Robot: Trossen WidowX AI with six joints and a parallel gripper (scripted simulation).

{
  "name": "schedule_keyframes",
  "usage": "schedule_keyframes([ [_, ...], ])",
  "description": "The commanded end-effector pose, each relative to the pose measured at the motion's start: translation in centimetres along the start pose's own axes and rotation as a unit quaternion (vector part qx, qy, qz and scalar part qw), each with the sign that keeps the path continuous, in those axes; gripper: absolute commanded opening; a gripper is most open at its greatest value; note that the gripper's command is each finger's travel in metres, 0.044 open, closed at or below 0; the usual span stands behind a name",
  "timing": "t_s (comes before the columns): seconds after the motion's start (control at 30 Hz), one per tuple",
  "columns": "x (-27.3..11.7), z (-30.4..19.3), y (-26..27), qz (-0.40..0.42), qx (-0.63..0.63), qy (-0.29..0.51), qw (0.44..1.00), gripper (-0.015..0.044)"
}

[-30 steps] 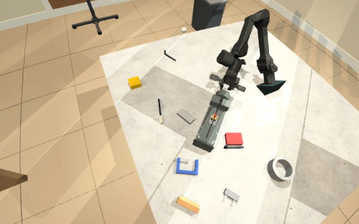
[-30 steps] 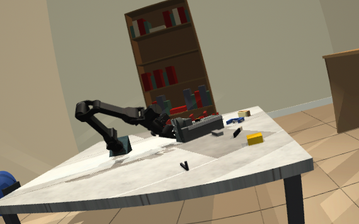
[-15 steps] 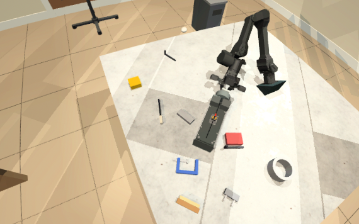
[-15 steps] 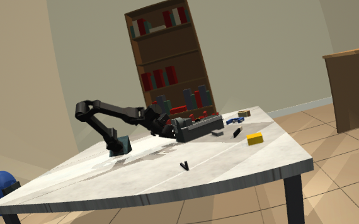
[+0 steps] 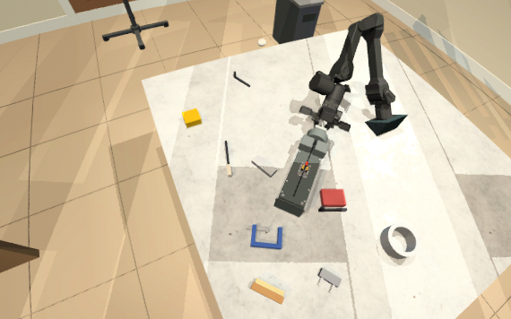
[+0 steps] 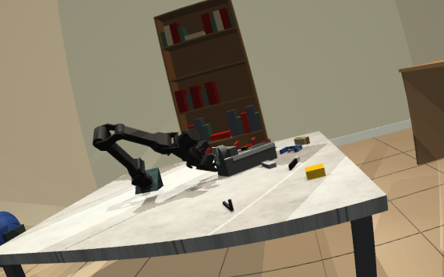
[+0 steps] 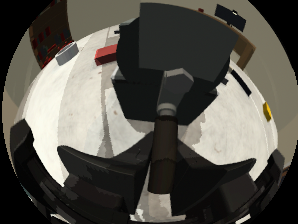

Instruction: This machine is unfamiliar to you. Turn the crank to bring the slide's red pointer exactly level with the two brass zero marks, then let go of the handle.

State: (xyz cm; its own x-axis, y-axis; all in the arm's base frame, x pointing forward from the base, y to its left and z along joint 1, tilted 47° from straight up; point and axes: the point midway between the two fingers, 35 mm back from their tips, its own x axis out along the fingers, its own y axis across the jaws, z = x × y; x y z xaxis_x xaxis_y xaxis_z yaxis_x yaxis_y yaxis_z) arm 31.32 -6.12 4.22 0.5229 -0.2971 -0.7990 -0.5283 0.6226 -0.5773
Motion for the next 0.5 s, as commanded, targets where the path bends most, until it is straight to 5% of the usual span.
schedule_keyframes([
  [0.0,-0.02,-0.01,0.93,0.011,-0.005,0.000,1.000,0.0000],
  [0.47,-0.14,0.08,1.16,0.011,-0.005,0.000,1.000,0.0000],
])
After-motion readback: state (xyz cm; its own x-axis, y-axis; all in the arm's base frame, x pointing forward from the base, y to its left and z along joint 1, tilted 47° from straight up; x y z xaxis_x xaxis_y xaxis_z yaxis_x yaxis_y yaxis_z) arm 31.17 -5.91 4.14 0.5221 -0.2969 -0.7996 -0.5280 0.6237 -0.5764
